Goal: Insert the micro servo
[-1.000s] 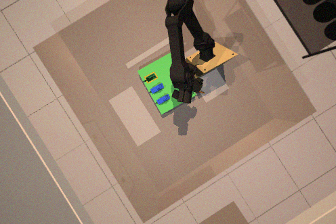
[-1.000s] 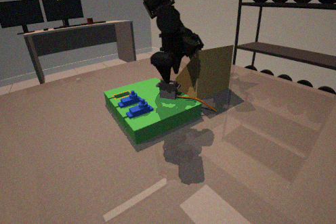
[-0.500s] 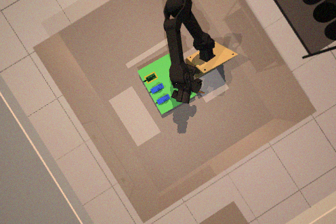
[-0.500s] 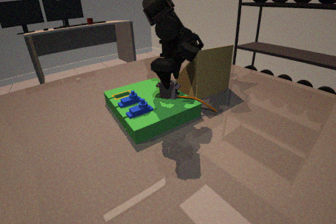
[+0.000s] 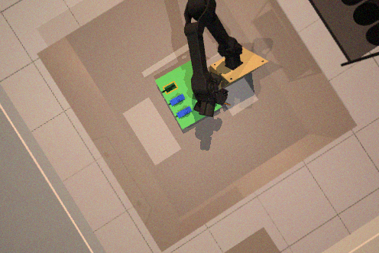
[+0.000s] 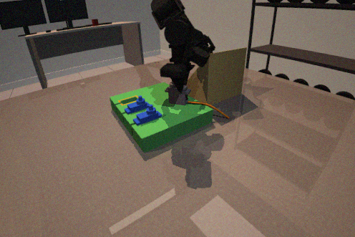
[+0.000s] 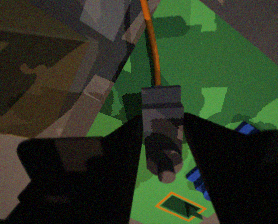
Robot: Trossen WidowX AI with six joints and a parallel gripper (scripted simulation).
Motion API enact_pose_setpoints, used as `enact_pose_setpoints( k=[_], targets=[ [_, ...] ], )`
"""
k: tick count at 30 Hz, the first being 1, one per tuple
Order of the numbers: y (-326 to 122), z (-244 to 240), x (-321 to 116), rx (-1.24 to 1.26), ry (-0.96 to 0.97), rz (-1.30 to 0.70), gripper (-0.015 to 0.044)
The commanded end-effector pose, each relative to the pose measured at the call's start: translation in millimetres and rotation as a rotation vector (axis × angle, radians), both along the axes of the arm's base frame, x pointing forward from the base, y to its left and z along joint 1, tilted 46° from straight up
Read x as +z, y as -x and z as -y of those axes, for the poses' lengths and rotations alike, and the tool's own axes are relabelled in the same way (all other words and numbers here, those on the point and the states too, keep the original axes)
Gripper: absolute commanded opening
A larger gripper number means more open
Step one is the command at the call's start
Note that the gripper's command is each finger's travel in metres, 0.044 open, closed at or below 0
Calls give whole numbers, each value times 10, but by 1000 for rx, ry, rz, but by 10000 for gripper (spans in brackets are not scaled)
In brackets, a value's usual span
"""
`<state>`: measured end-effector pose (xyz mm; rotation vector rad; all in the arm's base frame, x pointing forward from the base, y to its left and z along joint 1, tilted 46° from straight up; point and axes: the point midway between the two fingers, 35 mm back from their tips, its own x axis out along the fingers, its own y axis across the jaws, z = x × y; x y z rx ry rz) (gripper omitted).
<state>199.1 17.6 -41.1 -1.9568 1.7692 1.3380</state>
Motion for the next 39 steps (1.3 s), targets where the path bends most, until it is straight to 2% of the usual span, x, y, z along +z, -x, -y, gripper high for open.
enact_pose_setpoints(
  k=[1,4,7,8,14,24,39],
  targets=[
    [1,5,-6,5,2,-4,105],
    [1,5,-6,5,2,-4,85],
    [-7,-32,29,5,2,-4,6],
    [-12,-57,53,5,2,-4,0],
    [37,-188,230,5,1,-5,0],
    [68,-184,245,5,2,-5,0],
    [-443,-90,257,5,2,-3,0]
  ],
)
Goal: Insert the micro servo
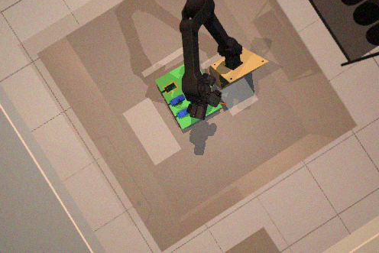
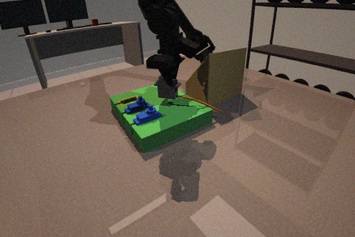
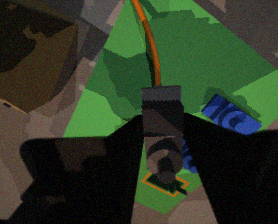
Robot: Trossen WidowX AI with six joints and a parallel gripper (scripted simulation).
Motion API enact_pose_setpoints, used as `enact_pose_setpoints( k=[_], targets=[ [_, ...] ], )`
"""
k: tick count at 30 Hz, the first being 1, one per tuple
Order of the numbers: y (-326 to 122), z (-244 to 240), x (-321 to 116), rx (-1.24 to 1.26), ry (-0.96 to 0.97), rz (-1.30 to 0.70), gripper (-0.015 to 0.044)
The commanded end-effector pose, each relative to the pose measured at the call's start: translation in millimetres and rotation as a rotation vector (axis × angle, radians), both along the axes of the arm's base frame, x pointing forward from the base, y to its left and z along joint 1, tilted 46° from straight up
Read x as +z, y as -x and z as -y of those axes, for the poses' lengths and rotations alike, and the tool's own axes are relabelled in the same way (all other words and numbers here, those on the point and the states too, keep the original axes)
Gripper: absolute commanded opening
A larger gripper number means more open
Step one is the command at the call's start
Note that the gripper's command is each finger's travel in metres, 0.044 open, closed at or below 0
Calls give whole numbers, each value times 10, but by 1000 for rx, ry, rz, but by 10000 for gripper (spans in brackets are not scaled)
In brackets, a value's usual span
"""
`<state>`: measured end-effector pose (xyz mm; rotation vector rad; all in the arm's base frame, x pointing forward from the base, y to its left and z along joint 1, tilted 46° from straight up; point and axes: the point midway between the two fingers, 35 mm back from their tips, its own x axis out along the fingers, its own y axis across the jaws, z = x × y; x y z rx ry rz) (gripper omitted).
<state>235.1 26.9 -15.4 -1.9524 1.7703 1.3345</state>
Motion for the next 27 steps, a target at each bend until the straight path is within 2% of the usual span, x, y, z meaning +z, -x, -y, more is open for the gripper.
enact_pose_setpoints(
  k=[1,27],
  targets=[
    [-84,4,0,9,3,-5,0],
    [58,819,842,9,8,-7,0]
  ],
)
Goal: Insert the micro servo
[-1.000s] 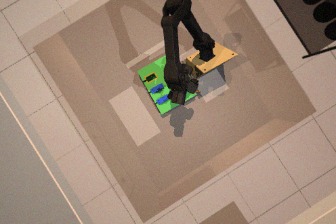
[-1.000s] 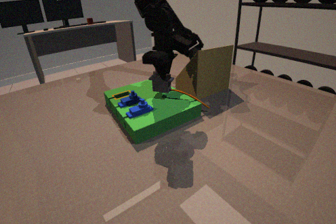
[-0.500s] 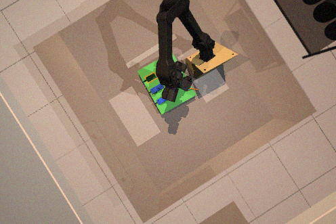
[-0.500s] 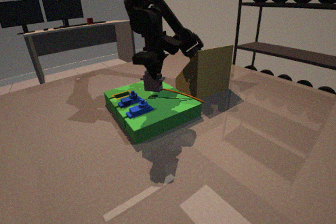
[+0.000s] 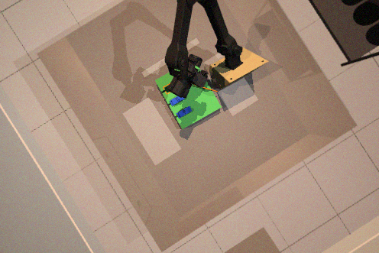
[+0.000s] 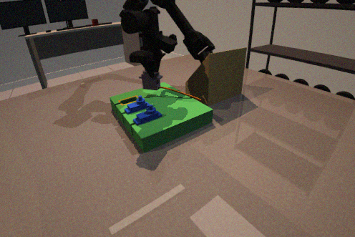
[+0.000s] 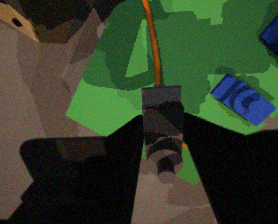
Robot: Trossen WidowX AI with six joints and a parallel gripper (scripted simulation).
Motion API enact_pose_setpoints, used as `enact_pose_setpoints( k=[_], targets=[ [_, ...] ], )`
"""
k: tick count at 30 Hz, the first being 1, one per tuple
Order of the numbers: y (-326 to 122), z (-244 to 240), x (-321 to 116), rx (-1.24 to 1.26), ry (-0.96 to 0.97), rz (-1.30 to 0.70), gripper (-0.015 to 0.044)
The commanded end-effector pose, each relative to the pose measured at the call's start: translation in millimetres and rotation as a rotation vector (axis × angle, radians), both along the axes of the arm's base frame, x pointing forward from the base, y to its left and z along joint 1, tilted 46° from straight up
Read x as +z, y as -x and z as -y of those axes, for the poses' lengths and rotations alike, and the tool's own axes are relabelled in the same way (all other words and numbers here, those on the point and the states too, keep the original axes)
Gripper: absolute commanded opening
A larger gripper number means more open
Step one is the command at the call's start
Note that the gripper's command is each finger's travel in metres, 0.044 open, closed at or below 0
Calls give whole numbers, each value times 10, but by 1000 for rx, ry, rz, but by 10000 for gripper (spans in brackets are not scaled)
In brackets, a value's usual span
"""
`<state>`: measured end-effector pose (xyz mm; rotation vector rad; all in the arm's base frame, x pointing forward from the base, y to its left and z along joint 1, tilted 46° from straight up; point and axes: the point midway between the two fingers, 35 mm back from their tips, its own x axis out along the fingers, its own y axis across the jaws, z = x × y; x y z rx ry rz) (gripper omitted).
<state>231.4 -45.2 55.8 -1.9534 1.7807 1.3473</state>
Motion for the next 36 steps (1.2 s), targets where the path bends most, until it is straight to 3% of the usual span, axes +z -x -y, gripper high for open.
enact_pose_setpoints(
  k=[1,9,36],
  targets=[
    [27,126,160,7,2,6,0],
    [32,150,184,-52,13,65,0],
    [32,150,185,-702,124,724,0]
  ],
)
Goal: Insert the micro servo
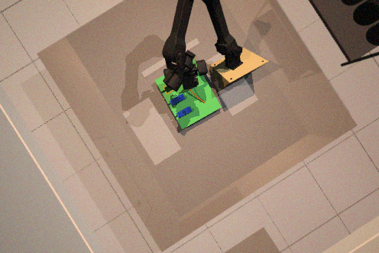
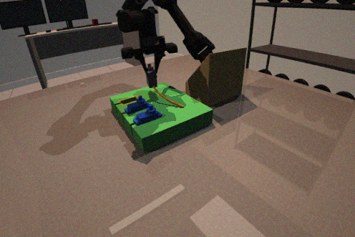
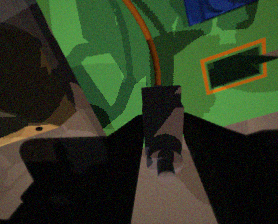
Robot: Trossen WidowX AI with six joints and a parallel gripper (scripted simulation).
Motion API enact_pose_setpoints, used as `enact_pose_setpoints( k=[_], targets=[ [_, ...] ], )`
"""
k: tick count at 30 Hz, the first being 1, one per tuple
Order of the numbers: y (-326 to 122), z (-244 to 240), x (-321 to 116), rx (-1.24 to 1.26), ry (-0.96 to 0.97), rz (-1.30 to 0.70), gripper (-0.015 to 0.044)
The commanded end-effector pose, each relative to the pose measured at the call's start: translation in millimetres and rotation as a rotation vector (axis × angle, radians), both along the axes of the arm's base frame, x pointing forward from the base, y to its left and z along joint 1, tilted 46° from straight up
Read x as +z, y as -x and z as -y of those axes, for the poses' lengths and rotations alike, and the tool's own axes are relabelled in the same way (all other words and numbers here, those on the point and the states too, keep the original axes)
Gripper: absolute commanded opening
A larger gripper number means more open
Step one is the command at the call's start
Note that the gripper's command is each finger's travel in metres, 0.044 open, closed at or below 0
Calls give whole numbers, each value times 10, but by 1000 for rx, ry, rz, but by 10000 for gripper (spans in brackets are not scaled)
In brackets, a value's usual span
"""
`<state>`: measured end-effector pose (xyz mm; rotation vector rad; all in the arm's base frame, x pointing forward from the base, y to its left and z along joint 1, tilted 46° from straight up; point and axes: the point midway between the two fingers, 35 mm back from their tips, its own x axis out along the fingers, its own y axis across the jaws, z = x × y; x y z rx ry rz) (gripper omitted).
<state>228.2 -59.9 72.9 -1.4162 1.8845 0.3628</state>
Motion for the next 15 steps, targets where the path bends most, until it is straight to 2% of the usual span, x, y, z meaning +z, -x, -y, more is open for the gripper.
enact_pose_setpoints(
  k=[1,15],
  targets=[
    [1,3,13,-92,18,98,0],
    [1,3,13,-430,75,440,0]
  ],
)
